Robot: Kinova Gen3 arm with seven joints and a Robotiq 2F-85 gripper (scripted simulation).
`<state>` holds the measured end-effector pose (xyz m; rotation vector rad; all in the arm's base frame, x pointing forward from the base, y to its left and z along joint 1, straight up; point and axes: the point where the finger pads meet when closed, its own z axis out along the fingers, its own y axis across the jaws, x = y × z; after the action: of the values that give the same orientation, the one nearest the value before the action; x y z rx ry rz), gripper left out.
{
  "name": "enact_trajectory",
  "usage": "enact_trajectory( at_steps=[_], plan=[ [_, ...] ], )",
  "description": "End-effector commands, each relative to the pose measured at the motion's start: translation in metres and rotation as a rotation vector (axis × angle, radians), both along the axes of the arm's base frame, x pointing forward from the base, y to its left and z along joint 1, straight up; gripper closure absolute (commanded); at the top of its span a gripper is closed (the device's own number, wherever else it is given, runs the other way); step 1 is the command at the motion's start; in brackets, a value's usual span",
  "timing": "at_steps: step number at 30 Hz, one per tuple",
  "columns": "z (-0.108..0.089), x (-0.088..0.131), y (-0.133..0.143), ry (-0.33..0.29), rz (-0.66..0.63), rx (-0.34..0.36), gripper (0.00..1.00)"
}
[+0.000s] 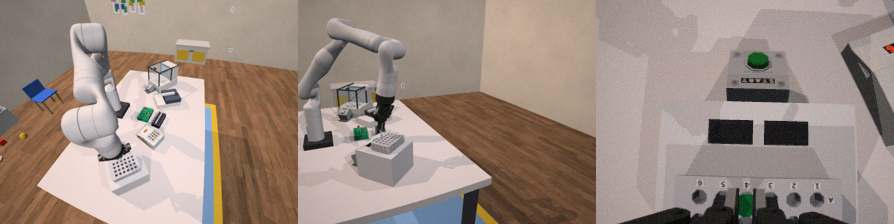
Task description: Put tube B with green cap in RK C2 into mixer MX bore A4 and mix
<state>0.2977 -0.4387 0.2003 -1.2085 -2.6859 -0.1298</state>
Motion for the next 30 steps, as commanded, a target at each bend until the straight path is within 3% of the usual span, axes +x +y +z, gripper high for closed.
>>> enact_trajectory(
  at_steps=[1,30],
  plan=[
    [0.0004,0.0003,-0.0002,-0.002,0.000,-0.002,0.90],
    [-0.0062,0.0002,-0.0003,-0.002,0.000,-0.002,0.90]
  ],
)
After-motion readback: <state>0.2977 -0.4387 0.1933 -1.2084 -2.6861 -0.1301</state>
